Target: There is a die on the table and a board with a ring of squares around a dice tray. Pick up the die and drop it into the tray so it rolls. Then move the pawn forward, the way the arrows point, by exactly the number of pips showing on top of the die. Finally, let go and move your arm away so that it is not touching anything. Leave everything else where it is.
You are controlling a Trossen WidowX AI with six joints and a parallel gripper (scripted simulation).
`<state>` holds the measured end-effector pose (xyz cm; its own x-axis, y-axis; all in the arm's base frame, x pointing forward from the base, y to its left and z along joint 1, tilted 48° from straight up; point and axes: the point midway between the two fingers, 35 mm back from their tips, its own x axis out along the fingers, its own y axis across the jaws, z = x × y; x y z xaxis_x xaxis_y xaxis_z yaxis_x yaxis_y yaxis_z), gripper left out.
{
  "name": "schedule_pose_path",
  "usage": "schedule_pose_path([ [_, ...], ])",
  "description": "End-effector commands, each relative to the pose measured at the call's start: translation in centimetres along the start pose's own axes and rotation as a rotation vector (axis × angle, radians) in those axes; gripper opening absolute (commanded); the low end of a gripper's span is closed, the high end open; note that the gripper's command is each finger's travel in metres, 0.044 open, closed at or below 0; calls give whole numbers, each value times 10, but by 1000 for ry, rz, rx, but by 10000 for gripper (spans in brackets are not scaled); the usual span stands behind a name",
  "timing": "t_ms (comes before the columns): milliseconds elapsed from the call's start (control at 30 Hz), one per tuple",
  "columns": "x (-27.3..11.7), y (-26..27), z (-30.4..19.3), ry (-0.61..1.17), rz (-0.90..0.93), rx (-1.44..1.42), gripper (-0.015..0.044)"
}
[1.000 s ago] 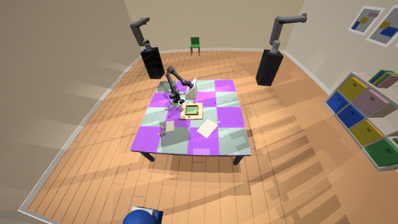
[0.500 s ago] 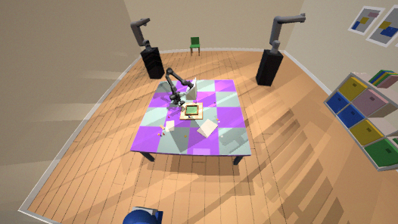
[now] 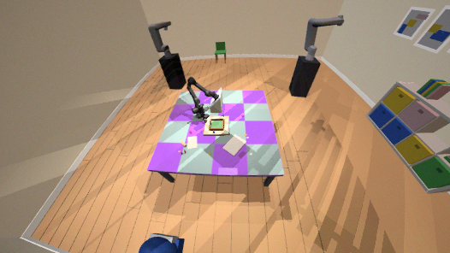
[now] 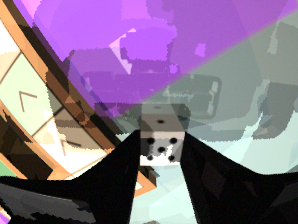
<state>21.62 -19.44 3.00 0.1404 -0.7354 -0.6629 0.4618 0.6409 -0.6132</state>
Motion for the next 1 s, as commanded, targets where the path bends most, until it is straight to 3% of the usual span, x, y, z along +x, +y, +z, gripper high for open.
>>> schedule_pose_path([
  [0, 0, 1, 0, -2, 4, -5, 71],
  [100, -2, 2, 1, -1, 7, -5, 0],
  [967, -122, 1, 5, 1, 11, -4, 0],
])
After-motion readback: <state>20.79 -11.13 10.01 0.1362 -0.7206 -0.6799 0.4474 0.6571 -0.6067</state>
